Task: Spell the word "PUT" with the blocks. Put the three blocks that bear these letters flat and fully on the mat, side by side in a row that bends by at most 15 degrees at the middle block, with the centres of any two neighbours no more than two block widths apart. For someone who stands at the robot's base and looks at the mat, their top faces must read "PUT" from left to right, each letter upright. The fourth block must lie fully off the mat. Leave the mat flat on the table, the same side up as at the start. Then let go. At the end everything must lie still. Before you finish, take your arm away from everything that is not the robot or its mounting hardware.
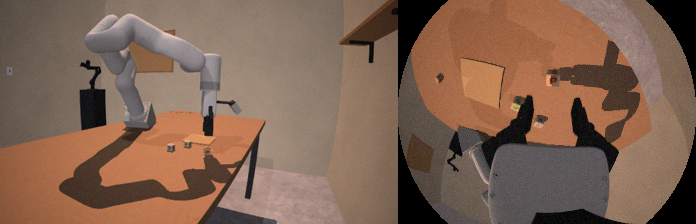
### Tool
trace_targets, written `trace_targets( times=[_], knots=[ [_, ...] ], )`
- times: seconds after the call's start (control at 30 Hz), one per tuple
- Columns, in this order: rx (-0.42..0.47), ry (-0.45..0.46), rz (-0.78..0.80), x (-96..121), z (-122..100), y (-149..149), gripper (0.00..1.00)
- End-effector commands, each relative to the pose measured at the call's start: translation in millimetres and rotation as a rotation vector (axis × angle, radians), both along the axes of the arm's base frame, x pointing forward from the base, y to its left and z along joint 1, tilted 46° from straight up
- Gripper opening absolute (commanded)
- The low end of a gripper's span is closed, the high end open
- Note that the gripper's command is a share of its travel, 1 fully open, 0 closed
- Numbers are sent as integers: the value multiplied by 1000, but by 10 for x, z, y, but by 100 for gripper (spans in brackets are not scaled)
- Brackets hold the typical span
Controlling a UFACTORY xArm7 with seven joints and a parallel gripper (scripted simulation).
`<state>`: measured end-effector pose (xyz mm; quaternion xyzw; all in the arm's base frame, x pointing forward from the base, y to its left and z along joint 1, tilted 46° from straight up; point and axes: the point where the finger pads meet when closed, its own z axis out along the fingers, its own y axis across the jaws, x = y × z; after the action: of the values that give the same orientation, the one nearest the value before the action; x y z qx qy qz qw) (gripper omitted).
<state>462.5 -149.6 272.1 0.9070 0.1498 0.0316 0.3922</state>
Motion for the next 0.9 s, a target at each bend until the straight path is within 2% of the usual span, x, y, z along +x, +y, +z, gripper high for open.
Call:
trace_targets(
  times=[0.0,0.87],
  knots=[
    [0,-5,1,12,6,10,63],
    [2,-13,-7,73,-216,-208,63]
  ],
)
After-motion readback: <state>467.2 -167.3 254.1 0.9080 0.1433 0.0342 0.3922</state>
